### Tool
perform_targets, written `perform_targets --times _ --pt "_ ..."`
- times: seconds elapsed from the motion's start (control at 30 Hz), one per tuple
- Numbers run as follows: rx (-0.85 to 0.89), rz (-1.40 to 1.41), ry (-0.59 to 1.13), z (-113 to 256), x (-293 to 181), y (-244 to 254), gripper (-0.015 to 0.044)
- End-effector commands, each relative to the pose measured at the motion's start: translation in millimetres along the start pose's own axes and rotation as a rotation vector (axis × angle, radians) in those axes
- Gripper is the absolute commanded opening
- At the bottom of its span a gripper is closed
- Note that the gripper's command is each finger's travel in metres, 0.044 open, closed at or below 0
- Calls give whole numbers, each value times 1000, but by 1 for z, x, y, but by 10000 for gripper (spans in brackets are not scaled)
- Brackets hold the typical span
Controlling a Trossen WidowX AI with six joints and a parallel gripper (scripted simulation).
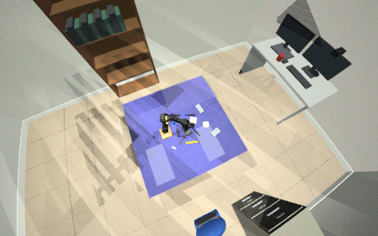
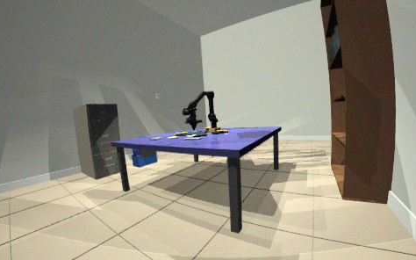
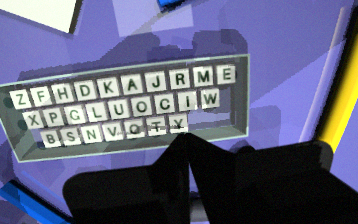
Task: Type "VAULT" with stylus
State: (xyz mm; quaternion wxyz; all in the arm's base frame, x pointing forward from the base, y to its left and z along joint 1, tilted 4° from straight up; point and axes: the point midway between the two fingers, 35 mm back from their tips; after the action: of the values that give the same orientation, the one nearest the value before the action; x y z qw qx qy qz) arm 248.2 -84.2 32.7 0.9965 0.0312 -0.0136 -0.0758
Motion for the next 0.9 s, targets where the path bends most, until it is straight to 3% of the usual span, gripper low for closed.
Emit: perform_targets --times 0.0,0.33,0.6,0.87 --pt "0 -6 4 -2 -11 6 0" --pt "0 -6 4 -2 -11 7 0" --pt "8 -6 4 -2 -23 80 0" --pt "8 -6 5 -2 -24 81 0"
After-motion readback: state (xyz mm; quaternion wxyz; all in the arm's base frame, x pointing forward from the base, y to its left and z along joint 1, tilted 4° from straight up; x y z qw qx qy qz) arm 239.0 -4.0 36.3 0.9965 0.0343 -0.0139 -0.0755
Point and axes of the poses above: the point midway between the two fingers, 35 mm back from their tips, its own z axis back along the fingers, its own y axis across the jaws, x = y × z, and after that the axes turned 10 degrees about -z, right-handed
